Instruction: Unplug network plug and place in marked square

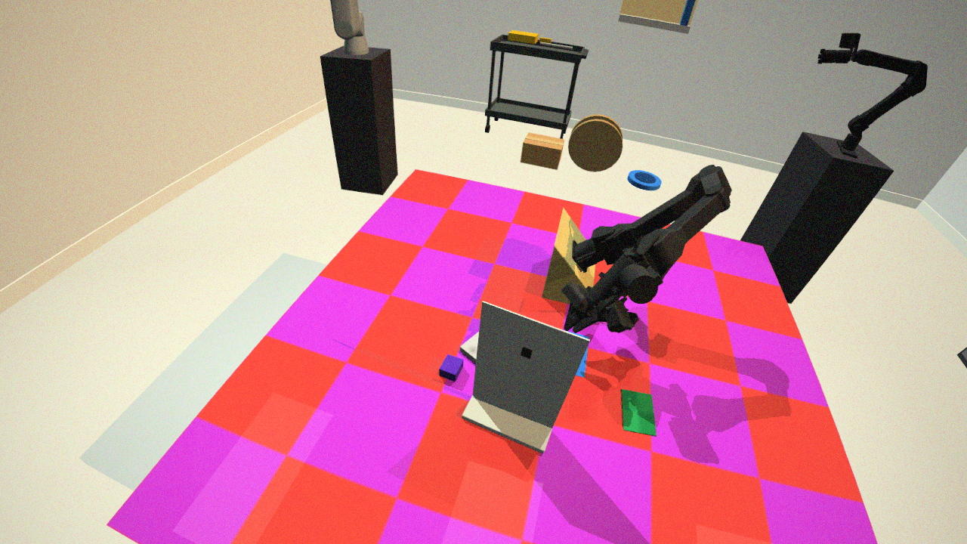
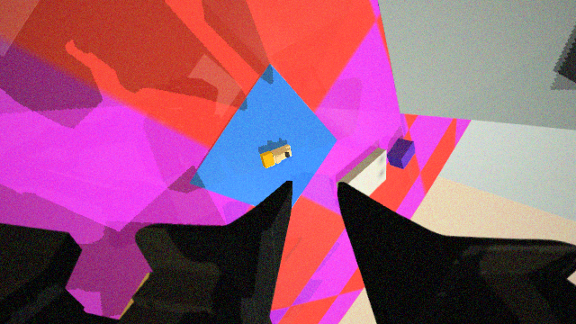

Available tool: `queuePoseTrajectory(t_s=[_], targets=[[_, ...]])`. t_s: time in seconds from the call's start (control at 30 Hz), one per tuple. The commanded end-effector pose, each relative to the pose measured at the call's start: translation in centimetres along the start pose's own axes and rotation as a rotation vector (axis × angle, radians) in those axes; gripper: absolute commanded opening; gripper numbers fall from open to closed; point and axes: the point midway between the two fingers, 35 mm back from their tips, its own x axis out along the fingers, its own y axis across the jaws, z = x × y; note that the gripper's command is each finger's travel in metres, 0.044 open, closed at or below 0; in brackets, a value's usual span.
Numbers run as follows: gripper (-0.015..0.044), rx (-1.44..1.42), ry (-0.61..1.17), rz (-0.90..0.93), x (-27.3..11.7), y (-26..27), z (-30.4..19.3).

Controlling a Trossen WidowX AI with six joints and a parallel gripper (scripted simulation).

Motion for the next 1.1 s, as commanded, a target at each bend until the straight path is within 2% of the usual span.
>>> queuePoseTrajectory(t_s=[0.0, 1.07], targets=[[0.0156, -0.007, -0.007, 0.000, -0.5, -0.4, 0.3], [0.0156, -0.006, -0.008, 0.000, -3.7, -2.3, 0.1]])
